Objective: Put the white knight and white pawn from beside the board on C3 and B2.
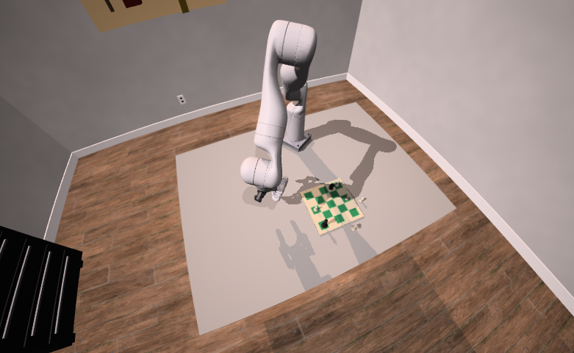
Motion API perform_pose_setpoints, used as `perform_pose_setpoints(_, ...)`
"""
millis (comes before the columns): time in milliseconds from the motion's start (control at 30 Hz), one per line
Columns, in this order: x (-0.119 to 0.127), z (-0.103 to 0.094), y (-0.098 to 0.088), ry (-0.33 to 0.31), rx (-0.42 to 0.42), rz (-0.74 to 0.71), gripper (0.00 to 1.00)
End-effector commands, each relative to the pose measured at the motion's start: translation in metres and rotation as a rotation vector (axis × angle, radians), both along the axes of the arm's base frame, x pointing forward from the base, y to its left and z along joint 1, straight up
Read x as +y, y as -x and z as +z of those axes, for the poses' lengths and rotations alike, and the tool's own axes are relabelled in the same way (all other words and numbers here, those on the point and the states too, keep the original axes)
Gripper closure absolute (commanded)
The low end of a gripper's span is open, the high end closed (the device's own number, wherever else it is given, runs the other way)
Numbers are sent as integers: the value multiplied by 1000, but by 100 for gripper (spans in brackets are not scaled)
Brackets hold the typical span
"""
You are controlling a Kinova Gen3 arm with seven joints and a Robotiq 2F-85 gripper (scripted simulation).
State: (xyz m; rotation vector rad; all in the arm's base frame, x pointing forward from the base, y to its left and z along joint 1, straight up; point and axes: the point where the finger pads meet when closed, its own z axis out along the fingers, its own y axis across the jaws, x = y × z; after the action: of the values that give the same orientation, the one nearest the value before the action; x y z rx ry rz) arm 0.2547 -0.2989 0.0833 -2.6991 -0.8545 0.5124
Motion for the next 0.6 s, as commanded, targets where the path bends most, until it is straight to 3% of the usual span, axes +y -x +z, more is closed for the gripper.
perform_pose_setpoints(0, -2, 1, 1, 1, -1, -5, 0)
perform_pose_setpoints(567, -2, -3, -6, -47, -52, 25, 0)
